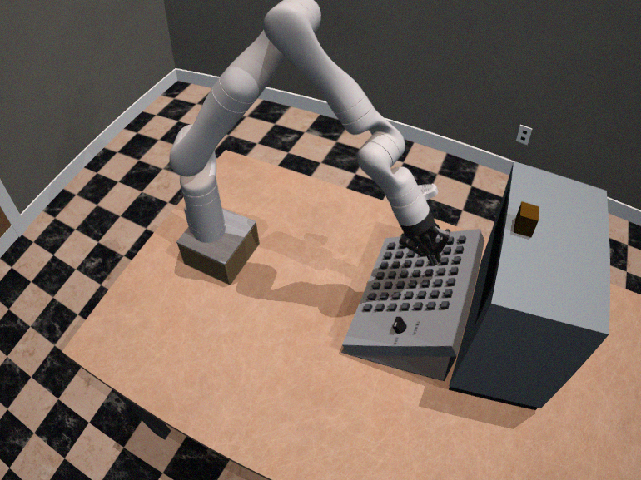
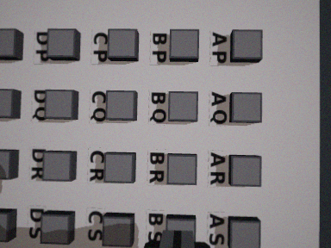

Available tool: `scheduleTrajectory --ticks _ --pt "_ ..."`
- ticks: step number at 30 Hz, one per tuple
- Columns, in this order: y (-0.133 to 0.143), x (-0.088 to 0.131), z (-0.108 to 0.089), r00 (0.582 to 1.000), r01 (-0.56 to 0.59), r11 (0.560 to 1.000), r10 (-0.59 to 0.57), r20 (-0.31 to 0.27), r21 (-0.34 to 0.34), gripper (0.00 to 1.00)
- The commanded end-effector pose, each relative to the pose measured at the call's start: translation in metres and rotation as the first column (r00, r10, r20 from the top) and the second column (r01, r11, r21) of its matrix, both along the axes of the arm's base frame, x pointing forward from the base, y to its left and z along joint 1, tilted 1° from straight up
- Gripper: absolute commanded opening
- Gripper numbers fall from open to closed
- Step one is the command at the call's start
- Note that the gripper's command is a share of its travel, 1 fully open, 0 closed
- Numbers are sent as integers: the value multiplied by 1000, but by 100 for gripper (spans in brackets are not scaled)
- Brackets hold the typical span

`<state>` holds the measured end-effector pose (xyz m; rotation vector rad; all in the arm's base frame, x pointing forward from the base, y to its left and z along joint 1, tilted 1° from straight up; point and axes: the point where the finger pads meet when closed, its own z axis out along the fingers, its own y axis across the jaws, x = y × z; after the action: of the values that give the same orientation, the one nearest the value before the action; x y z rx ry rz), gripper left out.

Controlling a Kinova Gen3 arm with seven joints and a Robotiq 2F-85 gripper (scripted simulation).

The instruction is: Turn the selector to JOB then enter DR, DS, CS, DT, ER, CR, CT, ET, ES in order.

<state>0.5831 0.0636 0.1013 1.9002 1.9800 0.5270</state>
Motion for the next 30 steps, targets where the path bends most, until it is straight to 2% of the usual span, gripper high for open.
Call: scheduleTrajectory --ticks 1,5,7,11,14,24,30 --pt "-1 1 1 1000 0 1000 0 2 0 10" --pt "-21 2 1 1000 0 1000 0 2 0 10" --pt "-21 2 1 1000 0 1000 0 2 0 10" --pt "-53 3 1 1000 0 1000 0 2 0 10" --pt "-66 3 1 1000 0 1000 0 2 0 10" --pt "-68 5 -1 1000 0 1000 0 2 0 10" --pt "-67 9 -9 1000 0 1000 0 2 0 10"
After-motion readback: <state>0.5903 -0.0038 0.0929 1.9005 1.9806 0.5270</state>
